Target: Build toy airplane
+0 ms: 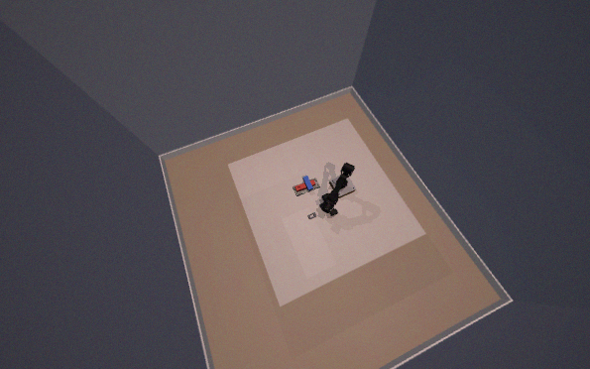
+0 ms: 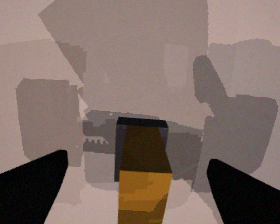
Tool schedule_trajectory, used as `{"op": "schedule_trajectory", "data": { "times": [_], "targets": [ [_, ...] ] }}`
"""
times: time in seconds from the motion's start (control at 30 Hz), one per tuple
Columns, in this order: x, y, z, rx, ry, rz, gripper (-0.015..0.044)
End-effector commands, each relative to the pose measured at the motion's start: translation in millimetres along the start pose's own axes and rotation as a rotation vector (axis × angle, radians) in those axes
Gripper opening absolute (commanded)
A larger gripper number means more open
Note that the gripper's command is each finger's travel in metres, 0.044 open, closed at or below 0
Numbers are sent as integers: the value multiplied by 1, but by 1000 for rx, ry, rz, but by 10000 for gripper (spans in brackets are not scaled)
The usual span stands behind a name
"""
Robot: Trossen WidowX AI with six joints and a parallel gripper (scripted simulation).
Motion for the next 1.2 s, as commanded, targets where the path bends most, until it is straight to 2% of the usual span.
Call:
{"op": "schedule_trajectory", "data": {
  "times": [0.0,0.33,0.57,0.6,1.17],
  "targets": [
    [1,0,2,4,6,5,335],
    [1,0,2,4,6,5,72],
    [1,0,2,4,6,5,26],
    [1,0,2,4,6,5,0],
    [-6,5,-37,8,10,15,0]
  ]
}}
Point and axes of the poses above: the point midway between the two fingers, 35 mm back from their tips, its own z axis out along the fingers, its own y axis across the jaws, x = y × z, the point moved 10 cm from there along -z, back along the fingers, and after that the axes turned 6 degrees about z, right-handed, at the moved point
